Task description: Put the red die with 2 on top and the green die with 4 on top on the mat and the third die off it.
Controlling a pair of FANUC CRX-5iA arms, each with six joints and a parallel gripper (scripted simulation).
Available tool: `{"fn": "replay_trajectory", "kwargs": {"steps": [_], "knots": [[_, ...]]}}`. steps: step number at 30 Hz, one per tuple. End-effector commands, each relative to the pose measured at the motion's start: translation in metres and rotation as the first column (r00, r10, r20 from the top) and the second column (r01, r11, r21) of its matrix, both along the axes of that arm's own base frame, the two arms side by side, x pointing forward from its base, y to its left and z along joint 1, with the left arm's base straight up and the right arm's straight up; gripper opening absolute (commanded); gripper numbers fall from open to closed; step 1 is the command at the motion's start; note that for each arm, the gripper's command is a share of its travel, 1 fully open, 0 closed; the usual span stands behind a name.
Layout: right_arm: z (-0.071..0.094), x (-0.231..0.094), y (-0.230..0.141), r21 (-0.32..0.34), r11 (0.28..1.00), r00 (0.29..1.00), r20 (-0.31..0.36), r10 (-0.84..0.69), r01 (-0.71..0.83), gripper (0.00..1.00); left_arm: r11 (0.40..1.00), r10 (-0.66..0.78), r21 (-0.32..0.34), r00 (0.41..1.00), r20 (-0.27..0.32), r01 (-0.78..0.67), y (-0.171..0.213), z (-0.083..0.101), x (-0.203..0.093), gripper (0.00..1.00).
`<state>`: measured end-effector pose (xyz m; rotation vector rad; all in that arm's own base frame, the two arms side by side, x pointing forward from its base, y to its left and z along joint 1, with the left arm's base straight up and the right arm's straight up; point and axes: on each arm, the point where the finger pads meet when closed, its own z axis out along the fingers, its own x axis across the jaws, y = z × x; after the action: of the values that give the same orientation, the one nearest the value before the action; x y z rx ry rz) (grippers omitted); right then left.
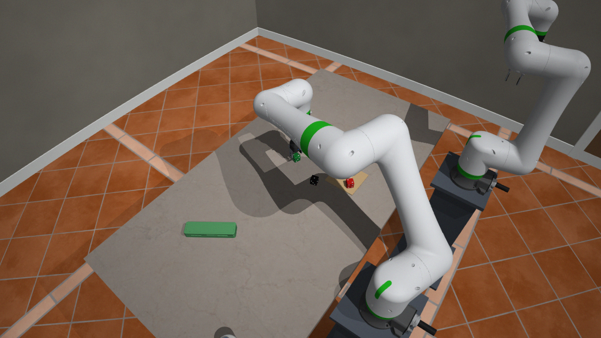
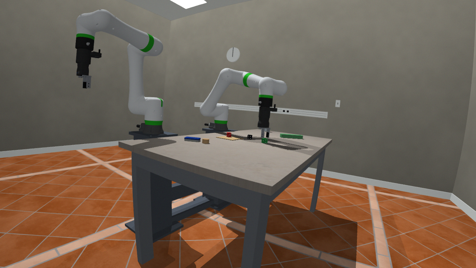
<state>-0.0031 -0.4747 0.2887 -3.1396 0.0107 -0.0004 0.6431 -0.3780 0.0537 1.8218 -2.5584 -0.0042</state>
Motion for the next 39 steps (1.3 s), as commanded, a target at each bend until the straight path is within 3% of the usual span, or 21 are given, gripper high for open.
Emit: {"fn": "replay_trajectory", "kwargs": {"steps": [1, 15, 29, 39], "knots": [[0.001, 0.000, 0.000, -0.002, 1.000, 1.000, 0.000, 0.000, 0.000, 1.00, 1.000, 0.000, -0.002, 1.000, 0.002, 0.000, -0.001, 0.002, 0.001, 0.87], [0.001, 0.000, 0.000, -0.002, 1.000, 1.000, 0.000, 0.000, 0.000, 1.00, 1.000, 0.000, -0.002, 1.000, 0.002, 0.000, -0.001, 0.000, 0.001, 0.87], [0.001, 0.000, 0.000, -0.002, 1.000, 1.000, 0.000, 0.000, 0.000, 1.00, 1.000, 0.000, -0.002, 1.000, 0.002, 0.000, -0.001, -0.026, 0.001, 0.87], [0.001, 0.000, 0.000, -0.002, 1.000, 1.000, 0.000, 0.000, 0.000, 1.00, 1.000, 0.000, -0.002, 1.000, 0.002, 0.000, -0.001, -0.034, 0.001, 0.87]]}}
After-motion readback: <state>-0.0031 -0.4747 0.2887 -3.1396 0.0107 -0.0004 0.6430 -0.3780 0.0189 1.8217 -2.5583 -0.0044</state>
